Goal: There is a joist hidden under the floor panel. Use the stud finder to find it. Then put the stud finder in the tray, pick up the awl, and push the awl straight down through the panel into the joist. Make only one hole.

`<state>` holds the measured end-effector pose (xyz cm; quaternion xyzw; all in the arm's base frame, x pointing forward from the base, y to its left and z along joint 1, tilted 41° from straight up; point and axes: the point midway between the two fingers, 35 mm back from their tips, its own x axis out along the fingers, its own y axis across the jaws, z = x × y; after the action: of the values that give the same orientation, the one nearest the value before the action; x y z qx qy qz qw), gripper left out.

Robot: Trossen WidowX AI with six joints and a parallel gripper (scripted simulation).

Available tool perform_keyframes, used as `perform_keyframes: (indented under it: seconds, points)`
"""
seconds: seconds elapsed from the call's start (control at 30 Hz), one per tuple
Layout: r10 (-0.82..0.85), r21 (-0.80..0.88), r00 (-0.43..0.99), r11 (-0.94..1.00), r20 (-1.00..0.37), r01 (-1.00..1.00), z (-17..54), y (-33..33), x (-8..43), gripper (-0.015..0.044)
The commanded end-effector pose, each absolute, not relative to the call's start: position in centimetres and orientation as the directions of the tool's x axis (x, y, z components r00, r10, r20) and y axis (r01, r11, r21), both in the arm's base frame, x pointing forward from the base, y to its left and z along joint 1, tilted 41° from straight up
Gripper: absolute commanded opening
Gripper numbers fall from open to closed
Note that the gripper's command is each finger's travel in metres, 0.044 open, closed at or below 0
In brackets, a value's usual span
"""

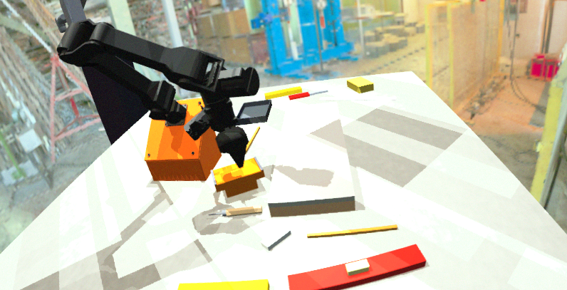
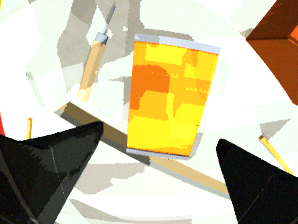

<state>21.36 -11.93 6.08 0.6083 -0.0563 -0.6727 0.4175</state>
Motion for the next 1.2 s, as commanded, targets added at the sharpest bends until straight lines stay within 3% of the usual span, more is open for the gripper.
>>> perform_keyframes:
  seconds: [0.0,1.17]
  points:
    - [-0.634,0.586,0.084,-0.646,-0.769,0.489,6.0,-12.0,20.9,0.0440]
    - [-0.635,0.587,0.084,-0.645,-0.768,0.489,2.5,-15.0,20.7,0.0440]
